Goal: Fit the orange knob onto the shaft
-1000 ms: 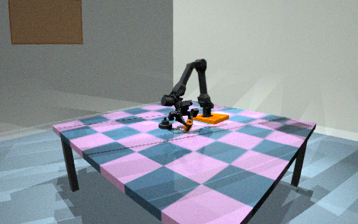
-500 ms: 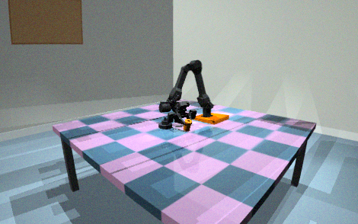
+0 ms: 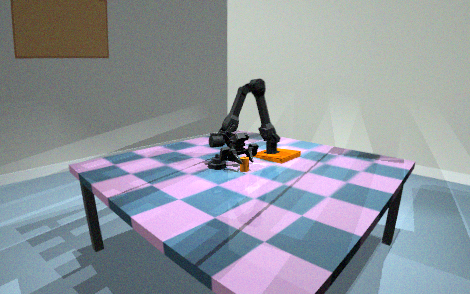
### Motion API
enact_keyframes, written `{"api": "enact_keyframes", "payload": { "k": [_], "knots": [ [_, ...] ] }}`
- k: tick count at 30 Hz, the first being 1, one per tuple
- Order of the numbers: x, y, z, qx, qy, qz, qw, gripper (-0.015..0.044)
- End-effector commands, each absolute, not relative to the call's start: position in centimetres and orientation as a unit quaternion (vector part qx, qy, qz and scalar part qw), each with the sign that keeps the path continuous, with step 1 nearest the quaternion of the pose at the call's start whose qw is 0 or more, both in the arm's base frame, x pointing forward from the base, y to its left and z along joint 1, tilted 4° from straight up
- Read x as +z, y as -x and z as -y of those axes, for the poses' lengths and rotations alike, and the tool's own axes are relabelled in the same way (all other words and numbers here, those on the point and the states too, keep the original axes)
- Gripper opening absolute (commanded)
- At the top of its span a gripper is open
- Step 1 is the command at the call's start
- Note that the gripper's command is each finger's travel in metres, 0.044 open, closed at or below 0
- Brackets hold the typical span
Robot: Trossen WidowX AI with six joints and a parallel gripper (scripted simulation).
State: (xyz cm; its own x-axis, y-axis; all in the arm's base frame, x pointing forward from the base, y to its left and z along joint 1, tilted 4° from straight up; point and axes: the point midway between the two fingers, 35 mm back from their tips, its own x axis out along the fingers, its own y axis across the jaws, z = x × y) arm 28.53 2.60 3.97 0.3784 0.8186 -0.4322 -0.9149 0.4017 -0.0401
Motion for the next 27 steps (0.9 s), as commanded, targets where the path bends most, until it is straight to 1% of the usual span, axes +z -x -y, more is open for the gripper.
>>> {"api": "enact_keyframes", "payload": {
  "k": [1,14,21,27],
  "knots": [
    [3.96,-28.53,-2.62,0.529,0.137,-0.175,0.819,0.026],
    [3.96,-28.53,-2.62,0.529,0.137,-0.175,0.819,0.026],
    [3.96,-28.53,-2.62,0.529,0.137,-0.175,0.819,0.044],
    [4.07,-28.54,-2.62,0.529,0.137,-0.176,0.819,0.044]
  ]
}}
